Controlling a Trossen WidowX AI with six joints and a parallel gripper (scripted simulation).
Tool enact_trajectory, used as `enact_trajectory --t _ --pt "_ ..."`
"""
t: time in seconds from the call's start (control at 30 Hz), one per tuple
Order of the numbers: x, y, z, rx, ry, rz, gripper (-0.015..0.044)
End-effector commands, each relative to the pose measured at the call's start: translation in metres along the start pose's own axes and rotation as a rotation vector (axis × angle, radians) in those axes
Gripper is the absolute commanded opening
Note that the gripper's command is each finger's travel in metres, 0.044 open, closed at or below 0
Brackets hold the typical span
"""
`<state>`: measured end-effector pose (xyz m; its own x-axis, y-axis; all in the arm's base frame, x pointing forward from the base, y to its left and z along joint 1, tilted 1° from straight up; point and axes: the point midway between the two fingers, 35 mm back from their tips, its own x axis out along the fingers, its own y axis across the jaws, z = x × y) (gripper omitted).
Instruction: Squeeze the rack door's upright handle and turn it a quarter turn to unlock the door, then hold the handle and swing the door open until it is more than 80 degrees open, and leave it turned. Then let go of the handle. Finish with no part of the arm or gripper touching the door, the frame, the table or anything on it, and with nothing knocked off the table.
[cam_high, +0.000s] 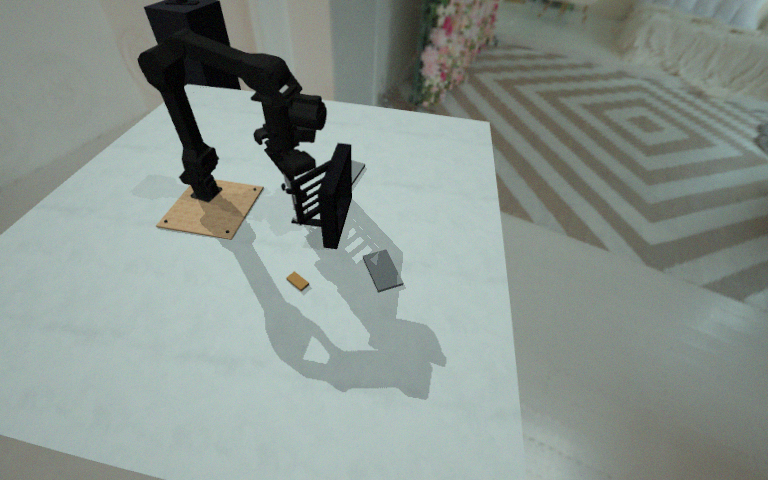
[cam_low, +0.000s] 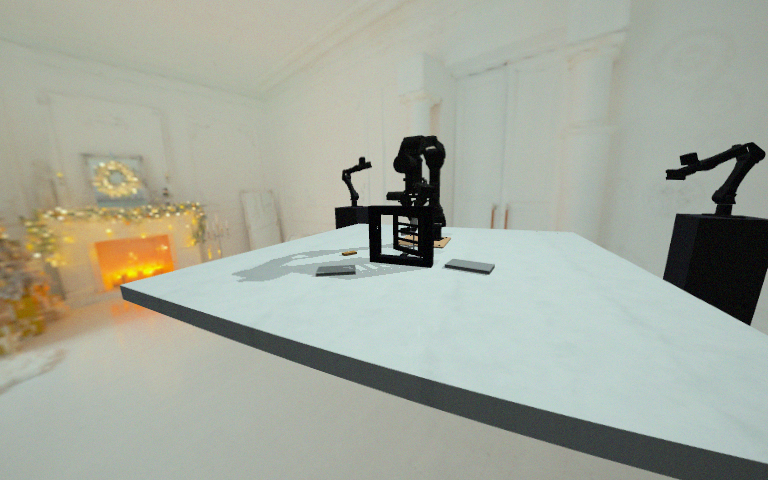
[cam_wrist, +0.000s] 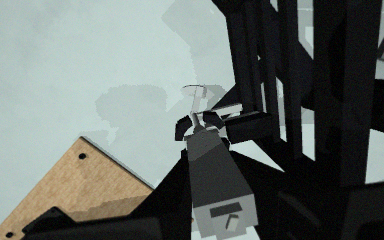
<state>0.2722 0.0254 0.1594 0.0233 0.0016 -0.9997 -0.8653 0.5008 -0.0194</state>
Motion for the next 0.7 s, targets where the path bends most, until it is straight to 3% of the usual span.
enact_trajectory --t 0.0,0.67 --pt "0.000 0.005 0.002 0.077 -0.006 -0.007 0.0014" --pt "0.000 0.037 0.019 0.374 -0.008 -0.003 0.0014"
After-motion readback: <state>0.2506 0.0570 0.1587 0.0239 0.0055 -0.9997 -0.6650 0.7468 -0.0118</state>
